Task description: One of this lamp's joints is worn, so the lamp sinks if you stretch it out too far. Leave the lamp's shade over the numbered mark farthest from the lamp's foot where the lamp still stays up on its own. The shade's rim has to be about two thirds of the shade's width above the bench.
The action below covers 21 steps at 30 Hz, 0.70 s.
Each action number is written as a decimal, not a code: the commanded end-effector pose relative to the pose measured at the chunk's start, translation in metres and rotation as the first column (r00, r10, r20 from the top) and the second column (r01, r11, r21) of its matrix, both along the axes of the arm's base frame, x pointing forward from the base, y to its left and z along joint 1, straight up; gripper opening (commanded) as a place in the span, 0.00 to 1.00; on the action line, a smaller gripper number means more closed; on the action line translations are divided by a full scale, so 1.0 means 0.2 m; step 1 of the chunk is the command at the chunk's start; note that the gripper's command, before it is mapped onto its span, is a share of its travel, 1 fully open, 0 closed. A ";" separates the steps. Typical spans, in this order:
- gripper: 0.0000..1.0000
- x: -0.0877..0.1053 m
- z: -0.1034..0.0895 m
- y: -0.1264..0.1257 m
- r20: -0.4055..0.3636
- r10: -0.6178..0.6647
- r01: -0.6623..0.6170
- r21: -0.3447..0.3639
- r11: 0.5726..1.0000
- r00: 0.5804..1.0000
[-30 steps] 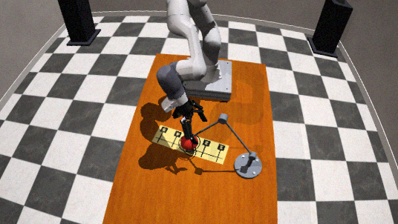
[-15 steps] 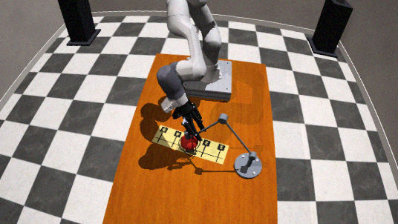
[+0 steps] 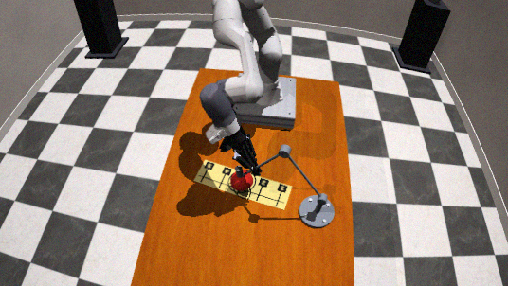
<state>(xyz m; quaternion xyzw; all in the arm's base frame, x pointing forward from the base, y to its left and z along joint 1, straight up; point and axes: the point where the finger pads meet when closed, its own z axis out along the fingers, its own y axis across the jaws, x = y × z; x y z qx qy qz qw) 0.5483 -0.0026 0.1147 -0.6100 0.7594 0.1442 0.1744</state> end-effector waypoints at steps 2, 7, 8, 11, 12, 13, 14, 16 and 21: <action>0.10 0.00 0.00 0.00 0.000 0.001 -0.001 0.000 1.000 1.000; 0.10 0.00 0.00 0.00 0.000 0.001 -0.001 0.000 1.000 1.000; 0.10 0.00 0.00 0.00 0.000 0.001 -0.001 0.000 1.000 1.000; 0.10 -0.01 -0.01 -0.04 0.001 -0.002 0.002 0.000 1.000 1.000; 0.10 -0.01 -0.01 -0.05 0.001 -0.002 0.002 0.000 1.000 1.000; 0.10 -0.01 -0.01 -0.06 0.002 -0.003 0.003 0.000 1.000 1.000; 0.10 -0.01 -0.02 -0.08 0.002 -0.004 0.004 0.000 1.000 1.000; 0.10 -0.02 -0.02 -0.10 0.002 -0.005 0.005 0.000 1.000 1.000; 0.10 -0.03 -0.03 -0.17 0.003 -0.008 0.008 0.000 1.000 1.000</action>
